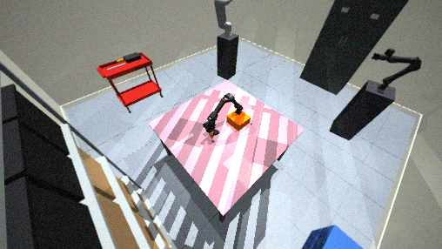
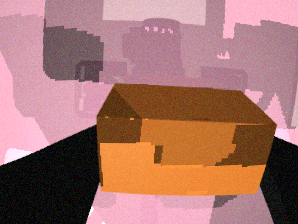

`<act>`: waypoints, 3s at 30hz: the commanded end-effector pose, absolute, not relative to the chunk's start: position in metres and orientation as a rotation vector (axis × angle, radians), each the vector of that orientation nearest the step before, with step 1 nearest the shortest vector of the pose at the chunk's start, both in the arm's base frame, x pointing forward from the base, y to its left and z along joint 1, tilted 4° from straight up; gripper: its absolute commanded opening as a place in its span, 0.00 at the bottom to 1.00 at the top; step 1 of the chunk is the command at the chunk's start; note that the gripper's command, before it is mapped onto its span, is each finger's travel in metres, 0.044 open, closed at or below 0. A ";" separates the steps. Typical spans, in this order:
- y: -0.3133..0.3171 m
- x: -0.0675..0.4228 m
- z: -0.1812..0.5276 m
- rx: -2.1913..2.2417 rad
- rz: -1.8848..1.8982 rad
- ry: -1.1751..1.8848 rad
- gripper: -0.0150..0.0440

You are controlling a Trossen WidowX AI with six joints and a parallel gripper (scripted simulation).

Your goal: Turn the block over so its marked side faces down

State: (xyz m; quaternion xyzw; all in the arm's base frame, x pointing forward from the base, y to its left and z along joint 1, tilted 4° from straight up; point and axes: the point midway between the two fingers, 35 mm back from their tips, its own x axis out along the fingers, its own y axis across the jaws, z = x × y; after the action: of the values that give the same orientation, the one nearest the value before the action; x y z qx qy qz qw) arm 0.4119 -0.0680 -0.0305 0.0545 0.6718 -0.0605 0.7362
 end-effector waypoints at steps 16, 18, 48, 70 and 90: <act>-0.067 0.410 -0.037 0.103 -0.143 1.219 0.25; -0.067 0.409 -0.037 0.101 -0.144 1.191 0.25; -0.063 0.415 -0.063 0.050 -0.131 0.811 0.25; -0.065 0.398 -0.071 0.041 -0.160 0.489 0.25; -0.065 0.397 -0.067 0.039 -0.162 0.455 0.25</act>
State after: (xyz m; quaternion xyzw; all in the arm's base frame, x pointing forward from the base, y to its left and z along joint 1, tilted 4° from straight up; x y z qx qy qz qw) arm 0.3967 -0.0639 -0.0675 0.0177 0.2271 -0.0766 0.9707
